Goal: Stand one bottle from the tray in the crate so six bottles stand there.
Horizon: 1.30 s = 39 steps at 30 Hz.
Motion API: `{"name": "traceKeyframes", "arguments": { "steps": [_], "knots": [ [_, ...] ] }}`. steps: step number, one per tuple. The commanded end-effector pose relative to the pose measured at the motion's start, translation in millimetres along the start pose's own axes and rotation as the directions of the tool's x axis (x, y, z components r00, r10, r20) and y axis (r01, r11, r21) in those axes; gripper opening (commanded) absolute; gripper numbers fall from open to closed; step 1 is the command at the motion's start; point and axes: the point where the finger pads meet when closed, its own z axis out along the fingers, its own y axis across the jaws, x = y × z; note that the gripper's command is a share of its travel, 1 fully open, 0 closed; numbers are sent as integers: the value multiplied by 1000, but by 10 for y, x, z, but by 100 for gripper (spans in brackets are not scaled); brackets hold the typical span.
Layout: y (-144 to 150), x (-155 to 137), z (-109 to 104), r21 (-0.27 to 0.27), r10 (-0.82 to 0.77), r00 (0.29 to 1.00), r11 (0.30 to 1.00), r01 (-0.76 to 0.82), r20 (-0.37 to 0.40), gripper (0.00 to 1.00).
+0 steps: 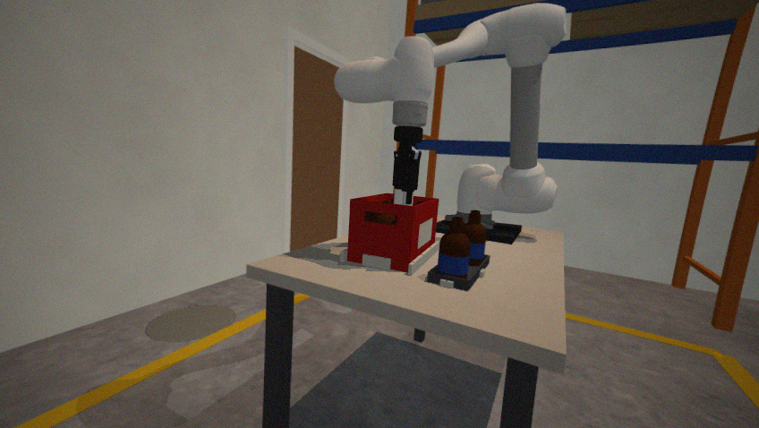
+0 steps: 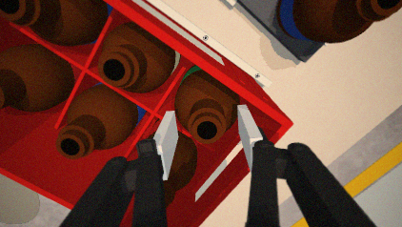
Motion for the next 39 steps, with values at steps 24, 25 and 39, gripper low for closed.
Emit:
{"name": "traceKeyframes", "arguments": {
  "steps": [24, 25, 39],
  "knots": [
    [0, 0, -2, 0, 0, 1000, 1000, 0, 0, 38],
    [0, 0, -2, 0, 0, 1000, 1000, 0, 0, 38],
    [0, 0, -62, 0, 0, 1000, 1000, 0, 0, 38]
  ]
}}
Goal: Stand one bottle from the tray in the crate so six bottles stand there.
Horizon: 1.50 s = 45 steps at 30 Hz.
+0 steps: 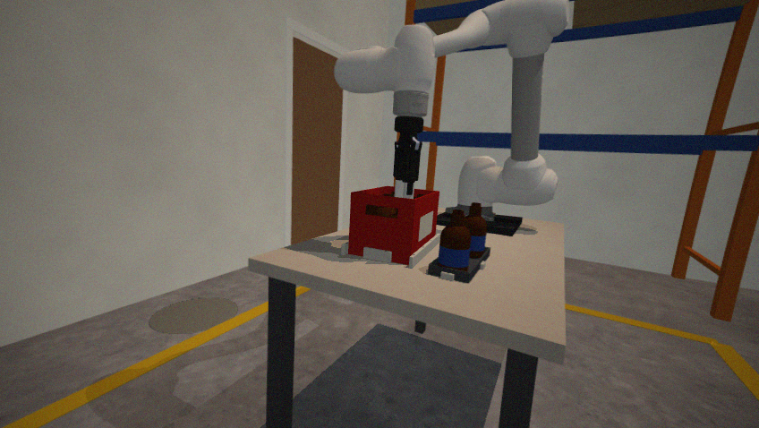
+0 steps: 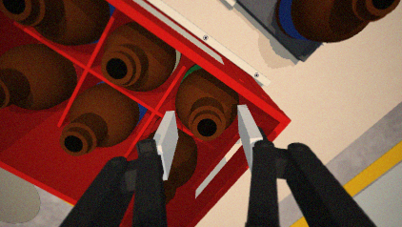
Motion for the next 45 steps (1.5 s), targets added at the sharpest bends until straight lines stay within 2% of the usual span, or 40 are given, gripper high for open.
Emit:
{"name": "traceKeyframes", "arguments": {
  "steps": [1, 32, 45],
  "knots": [
    [0, 0, -19, 0, 0, 1000, 1000, 0, 0, 38],
    [0, 0, -667, 0, 0, 1000, 1000, 0, 0, 38],
    [0, 0, -778, 0, 0, 1000, 1000, 0, 0, 38]
  ]
}}
